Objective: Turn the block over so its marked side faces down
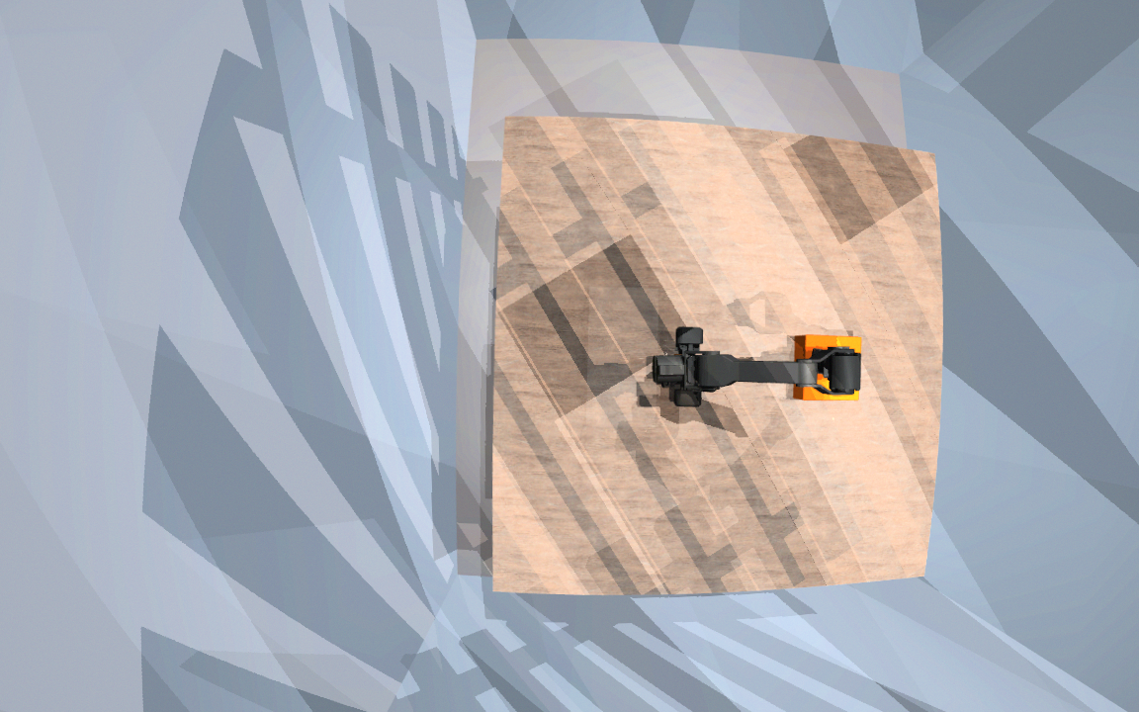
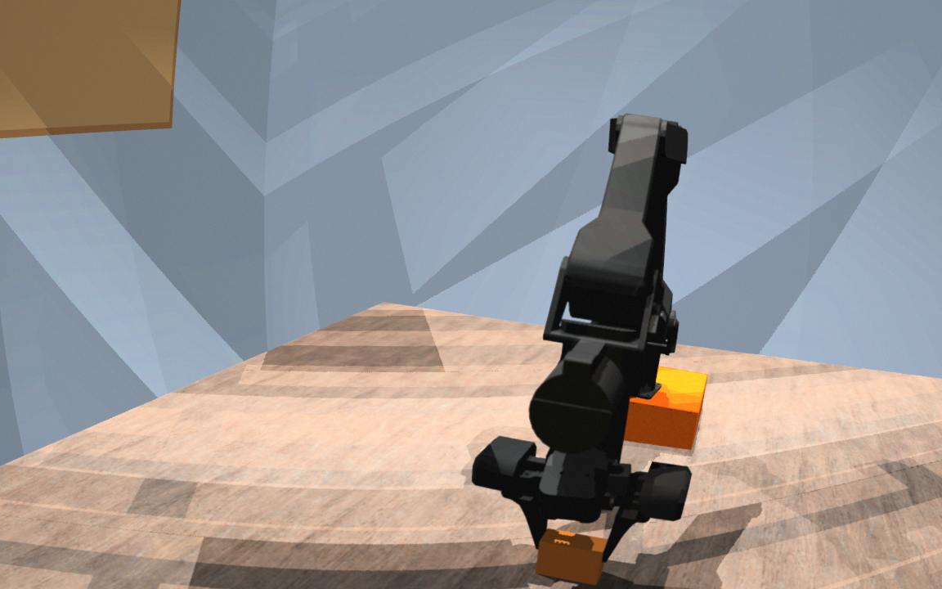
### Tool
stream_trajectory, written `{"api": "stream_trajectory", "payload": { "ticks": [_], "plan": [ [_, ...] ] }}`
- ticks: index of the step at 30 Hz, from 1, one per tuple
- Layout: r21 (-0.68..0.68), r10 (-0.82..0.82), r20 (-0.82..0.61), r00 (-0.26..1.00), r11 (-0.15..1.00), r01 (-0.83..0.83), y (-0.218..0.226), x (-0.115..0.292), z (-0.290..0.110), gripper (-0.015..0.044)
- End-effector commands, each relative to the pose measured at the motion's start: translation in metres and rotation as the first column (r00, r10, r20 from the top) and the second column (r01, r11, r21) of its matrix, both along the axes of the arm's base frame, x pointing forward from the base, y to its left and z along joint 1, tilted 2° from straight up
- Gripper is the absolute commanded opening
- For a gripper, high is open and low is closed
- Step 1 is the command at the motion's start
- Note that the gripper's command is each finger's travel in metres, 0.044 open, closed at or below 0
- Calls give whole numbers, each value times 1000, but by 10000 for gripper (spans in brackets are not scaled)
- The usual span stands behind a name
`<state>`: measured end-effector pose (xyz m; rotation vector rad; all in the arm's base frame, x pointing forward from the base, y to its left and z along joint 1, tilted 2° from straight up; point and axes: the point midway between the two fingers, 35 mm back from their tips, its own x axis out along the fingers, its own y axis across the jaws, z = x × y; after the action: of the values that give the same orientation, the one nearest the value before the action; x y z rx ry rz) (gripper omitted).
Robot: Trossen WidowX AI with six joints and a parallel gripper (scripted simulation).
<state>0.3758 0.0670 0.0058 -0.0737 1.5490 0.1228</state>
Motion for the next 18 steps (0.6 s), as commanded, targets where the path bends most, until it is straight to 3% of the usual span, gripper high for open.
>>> {"api": "stream_trajectory", "payload": {
  "ticks": [1,18],
  "plan": [
    [3,0,-3,1000,1000,0,0,-1,-1,256],
    [3,0,-3,1000,1000,0,0,-1,-1,142]
  ]
}}
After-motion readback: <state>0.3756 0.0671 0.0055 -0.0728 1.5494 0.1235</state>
